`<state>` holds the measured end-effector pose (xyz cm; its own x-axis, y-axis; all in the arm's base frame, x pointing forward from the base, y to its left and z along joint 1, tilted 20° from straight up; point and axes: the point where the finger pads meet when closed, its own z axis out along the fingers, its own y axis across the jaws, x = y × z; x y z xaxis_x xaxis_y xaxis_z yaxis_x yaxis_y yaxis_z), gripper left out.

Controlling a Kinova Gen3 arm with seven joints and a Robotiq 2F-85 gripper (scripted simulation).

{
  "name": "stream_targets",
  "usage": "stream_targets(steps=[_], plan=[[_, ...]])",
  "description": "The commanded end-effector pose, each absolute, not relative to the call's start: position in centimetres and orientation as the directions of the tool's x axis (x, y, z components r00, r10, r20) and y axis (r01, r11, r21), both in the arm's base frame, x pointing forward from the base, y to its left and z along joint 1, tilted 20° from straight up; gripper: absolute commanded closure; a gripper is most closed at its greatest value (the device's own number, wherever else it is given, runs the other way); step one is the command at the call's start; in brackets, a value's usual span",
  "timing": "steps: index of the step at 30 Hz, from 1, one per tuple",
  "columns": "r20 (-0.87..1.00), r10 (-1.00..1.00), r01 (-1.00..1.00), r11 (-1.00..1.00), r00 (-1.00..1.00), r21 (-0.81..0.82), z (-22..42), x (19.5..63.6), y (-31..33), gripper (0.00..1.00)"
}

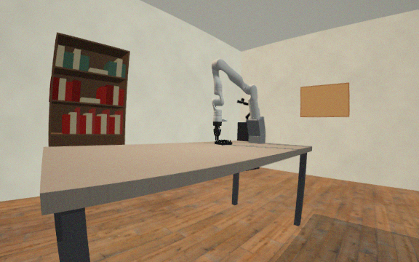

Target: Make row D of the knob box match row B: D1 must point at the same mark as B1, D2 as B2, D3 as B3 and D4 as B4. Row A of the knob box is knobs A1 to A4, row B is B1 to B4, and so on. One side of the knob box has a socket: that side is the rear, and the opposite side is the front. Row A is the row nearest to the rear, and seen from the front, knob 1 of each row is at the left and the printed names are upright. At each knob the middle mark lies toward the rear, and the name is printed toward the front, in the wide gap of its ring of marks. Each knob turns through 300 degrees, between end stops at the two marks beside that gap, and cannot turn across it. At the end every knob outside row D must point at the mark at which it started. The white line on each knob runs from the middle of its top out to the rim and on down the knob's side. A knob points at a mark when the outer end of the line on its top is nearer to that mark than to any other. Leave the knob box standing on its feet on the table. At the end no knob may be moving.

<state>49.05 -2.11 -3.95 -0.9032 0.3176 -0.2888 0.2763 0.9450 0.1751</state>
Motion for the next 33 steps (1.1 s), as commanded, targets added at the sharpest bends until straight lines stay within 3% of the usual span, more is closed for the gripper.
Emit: stream_targets(steps=[1,33], plan=[[-0.288,0.309,0.268,0.948,-0.907,0.171,-4.1,48.9,-2.2,0.81],[-0.287,0.309,0.268,0.948,-0.907,0.172,-0.5,47.6,-2.4,0.81]])
